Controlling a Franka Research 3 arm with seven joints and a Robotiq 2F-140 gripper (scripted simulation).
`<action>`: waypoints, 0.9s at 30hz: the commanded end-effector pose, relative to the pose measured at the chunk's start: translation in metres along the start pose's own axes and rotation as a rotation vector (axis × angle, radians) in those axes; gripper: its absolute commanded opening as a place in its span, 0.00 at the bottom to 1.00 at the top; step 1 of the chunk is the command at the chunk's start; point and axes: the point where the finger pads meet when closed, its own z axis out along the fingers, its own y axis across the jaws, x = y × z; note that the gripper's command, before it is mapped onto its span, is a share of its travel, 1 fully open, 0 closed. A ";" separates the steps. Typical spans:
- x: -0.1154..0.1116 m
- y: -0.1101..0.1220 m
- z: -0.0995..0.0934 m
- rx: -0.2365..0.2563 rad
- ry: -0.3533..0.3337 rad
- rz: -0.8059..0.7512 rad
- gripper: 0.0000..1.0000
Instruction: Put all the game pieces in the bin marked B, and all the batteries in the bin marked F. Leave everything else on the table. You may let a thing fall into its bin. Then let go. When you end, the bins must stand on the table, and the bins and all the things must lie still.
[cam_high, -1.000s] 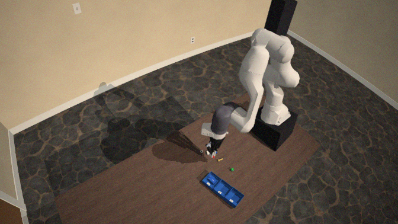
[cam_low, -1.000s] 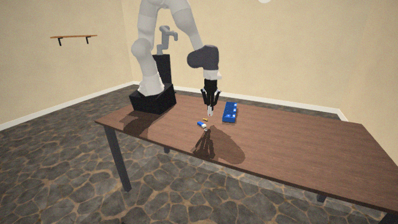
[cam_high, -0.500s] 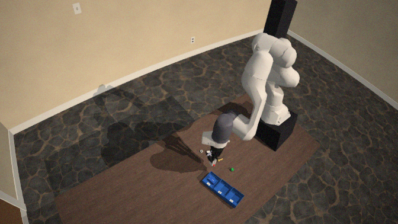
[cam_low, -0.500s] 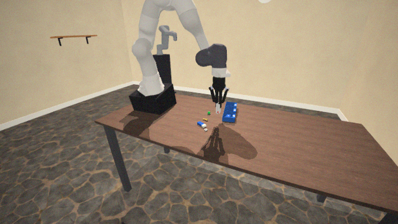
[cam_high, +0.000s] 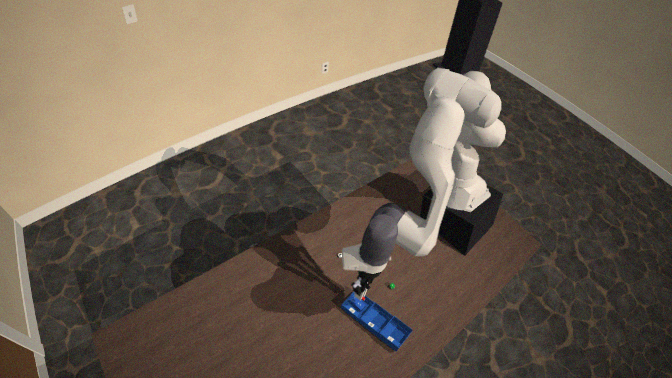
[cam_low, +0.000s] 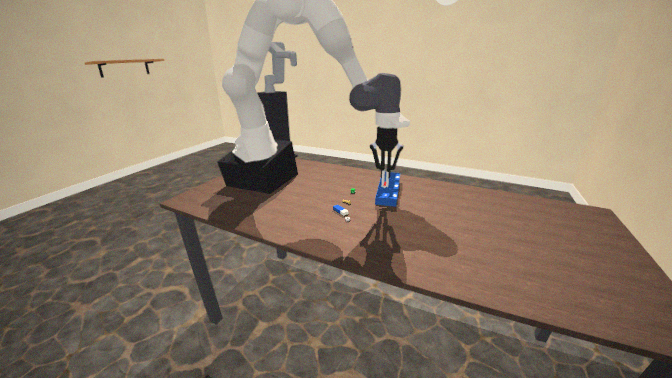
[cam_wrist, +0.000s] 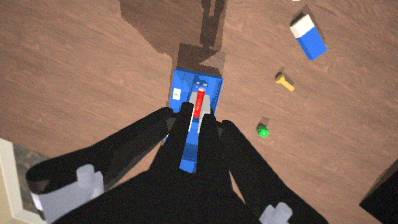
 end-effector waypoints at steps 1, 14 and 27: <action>-0.011 -0.003 0.003 -0.022 0.000 -0.018 0.03; -0.010 -0.001 0.002 -0.022 0.000 -0.018 0.03; -0.009 -0.001 0.006 -0.022 0.000 -0.018 0.03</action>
